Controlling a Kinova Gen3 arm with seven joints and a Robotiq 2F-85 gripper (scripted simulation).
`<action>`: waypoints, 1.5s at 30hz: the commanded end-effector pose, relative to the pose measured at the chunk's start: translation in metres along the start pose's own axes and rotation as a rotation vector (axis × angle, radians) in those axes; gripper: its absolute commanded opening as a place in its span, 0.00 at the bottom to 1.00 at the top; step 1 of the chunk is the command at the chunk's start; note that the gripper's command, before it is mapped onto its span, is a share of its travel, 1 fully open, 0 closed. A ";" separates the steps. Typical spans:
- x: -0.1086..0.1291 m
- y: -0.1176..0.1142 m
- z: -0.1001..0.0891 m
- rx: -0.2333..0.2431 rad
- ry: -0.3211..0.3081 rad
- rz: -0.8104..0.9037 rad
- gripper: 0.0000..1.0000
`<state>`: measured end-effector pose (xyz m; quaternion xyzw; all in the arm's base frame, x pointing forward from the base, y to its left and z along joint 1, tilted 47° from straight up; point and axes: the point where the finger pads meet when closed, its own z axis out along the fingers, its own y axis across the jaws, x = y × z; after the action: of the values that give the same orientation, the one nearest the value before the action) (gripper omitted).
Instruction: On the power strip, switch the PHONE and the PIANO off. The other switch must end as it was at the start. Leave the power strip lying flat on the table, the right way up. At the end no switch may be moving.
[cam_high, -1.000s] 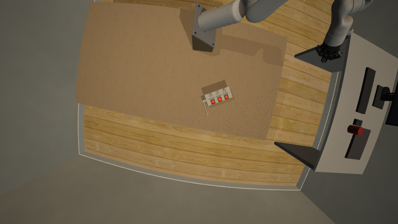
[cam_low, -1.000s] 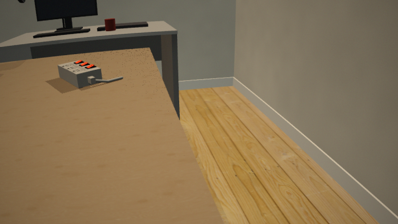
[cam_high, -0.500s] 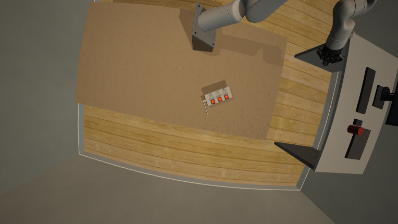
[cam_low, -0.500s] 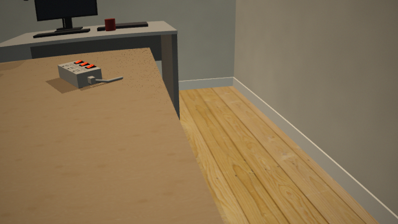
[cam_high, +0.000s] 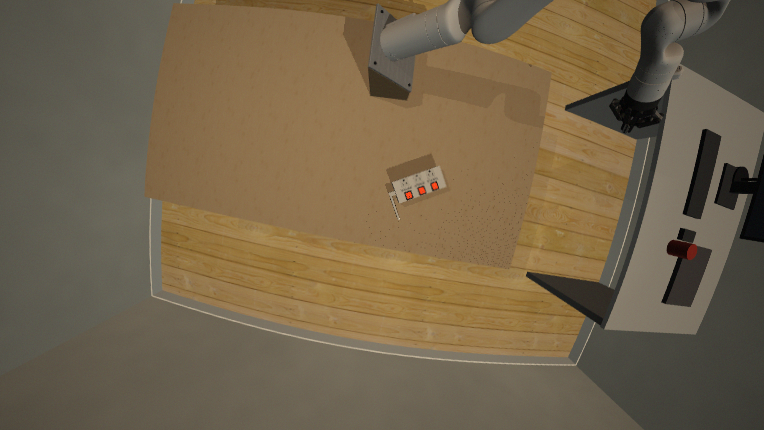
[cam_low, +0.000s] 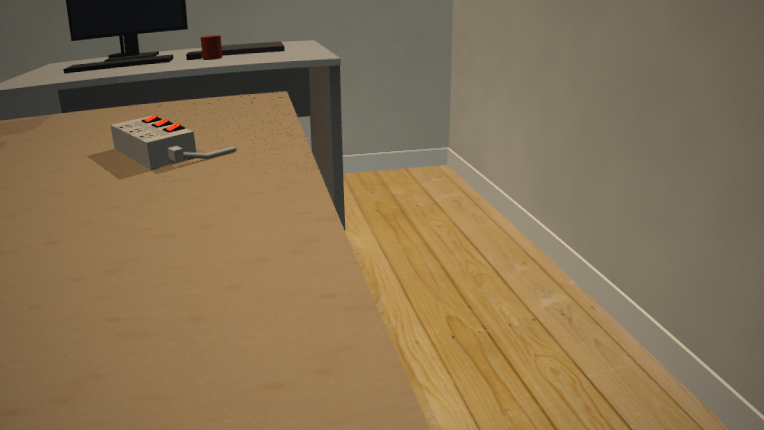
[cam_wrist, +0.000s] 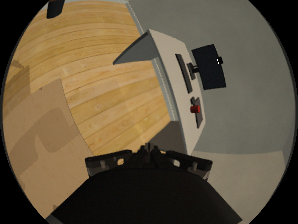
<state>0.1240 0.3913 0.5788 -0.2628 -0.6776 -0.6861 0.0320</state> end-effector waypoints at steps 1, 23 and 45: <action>-0.007 0.007 0.001 -0.008 -0.003 -0.002 0.00; -0.024 0.019 0.003 -0.020 -0.012 -0.017 0.00; -0.053 0.036 0.006 -0.034 -0.028 -0.040 0.00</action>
<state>0.1814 0.3787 0.5883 -0.2583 -0.6736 -0.6925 0.0036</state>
